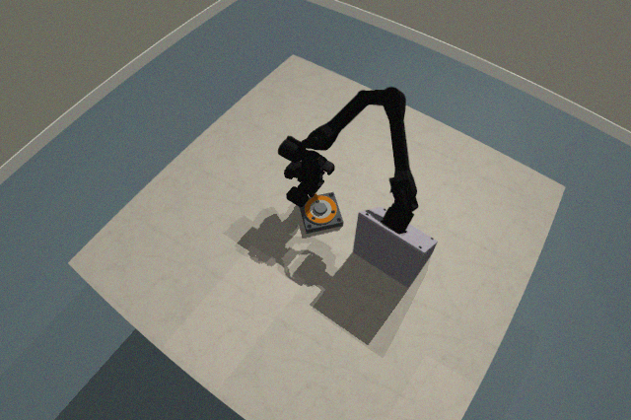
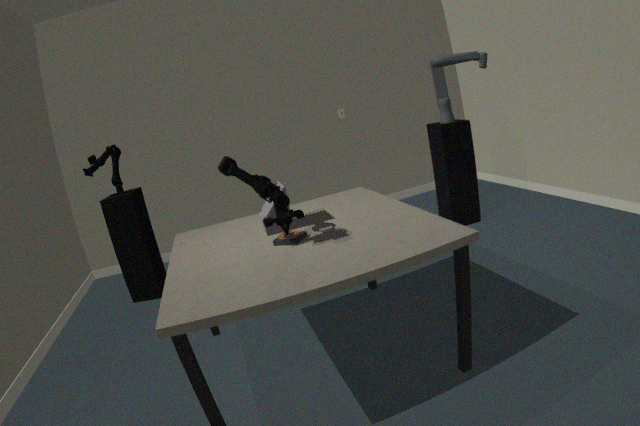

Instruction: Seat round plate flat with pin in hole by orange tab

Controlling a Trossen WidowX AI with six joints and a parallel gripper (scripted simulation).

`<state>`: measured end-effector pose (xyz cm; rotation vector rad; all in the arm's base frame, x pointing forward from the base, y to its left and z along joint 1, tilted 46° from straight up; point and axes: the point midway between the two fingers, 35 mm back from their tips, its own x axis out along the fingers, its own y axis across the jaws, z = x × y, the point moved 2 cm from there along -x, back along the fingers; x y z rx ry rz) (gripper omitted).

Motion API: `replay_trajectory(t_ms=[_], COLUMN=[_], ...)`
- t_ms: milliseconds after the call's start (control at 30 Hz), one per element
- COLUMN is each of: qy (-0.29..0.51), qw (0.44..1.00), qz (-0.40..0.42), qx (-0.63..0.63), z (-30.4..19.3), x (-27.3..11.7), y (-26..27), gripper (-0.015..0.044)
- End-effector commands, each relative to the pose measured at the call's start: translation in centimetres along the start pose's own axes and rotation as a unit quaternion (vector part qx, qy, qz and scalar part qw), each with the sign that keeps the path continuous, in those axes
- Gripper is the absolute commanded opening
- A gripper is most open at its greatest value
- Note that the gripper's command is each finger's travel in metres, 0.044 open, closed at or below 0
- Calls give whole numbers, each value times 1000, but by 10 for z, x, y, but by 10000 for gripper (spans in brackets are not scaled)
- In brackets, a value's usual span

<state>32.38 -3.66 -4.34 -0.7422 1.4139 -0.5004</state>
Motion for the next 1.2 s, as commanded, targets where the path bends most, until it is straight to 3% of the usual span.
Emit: replay_trajectory(t_ms=[0, 433, 1167], qy=[1, 1, 2], qw=[1000, 1000, 1000], qz=[-2, -1, -3], qx=[-5, -4, -10], z=[-2, -7, -8], x=[0, -42, -35], y=[-3, -2, -1], gripper=[0, 0, 0])
